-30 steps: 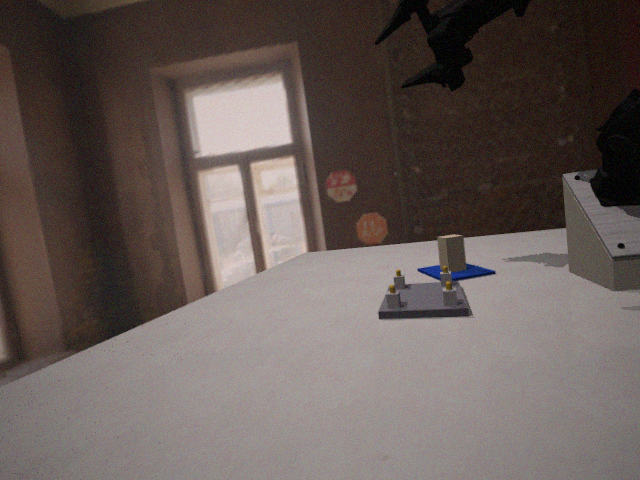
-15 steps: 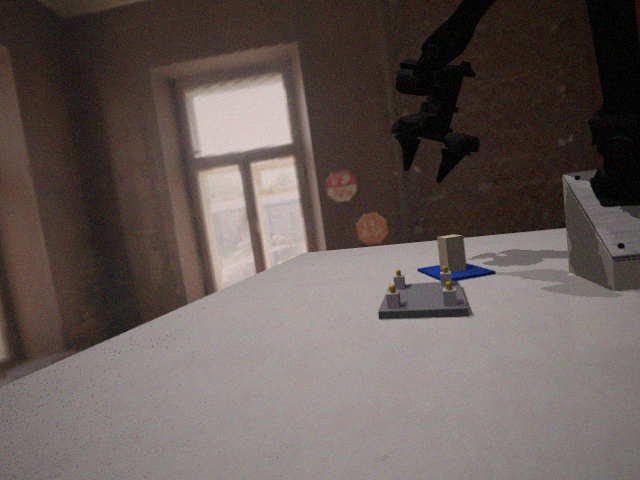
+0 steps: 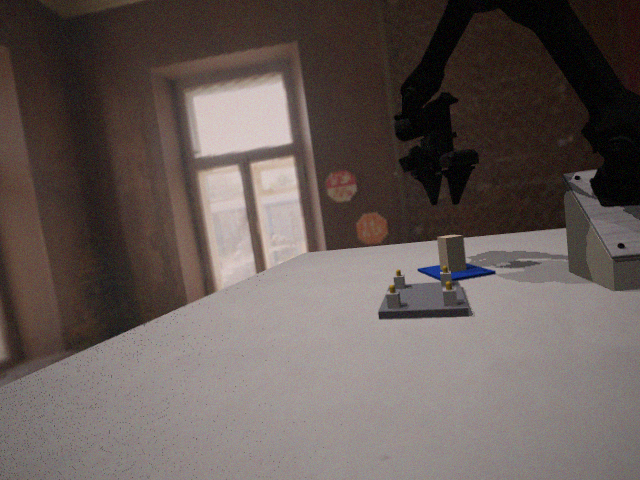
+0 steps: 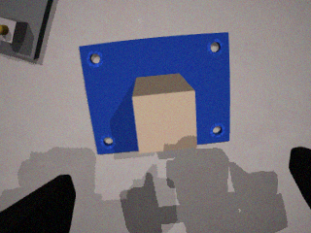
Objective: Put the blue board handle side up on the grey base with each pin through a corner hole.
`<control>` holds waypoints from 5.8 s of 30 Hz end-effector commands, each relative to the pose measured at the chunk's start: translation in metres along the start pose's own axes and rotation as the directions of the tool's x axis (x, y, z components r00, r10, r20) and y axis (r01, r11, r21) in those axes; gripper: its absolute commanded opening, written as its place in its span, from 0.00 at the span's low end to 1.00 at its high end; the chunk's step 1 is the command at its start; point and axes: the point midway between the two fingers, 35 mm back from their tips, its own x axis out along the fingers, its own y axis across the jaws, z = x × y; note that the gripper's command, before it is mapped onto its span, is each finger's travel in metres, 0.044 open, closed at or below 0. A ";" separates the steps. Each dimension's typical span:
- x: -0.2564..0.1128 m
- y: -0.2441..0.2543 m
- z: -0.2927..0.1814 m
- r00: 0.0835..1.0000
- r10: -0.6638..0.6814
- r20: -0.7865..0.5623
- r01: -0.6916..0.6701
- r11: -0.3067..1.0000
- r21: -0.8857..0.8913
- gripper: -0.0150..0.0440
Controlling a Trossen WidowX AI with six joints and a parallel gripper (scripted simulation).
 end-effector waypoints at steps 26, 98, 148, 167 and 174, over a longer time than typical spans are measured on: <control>0.068 0.001 -0.002 1.000 0.017 -0.010 -0.017 1.000 0.018 1.00; 0.073 0.000 -0.001 1.000 0.014 -0.008 -0.014 1.000 0.017 0.25; 0.027 0.042 0.054 1.000 -0.014 -0.019 0.016 0.990 0.141 0.25; 0.026 0.074 0.087 1.000 -0.011 -0.013 0.014 0.971 0.239 0.25; 0.027 0.088 0.098 1.000 -0.008 -0.011 0.011 0.962 0.274 0.25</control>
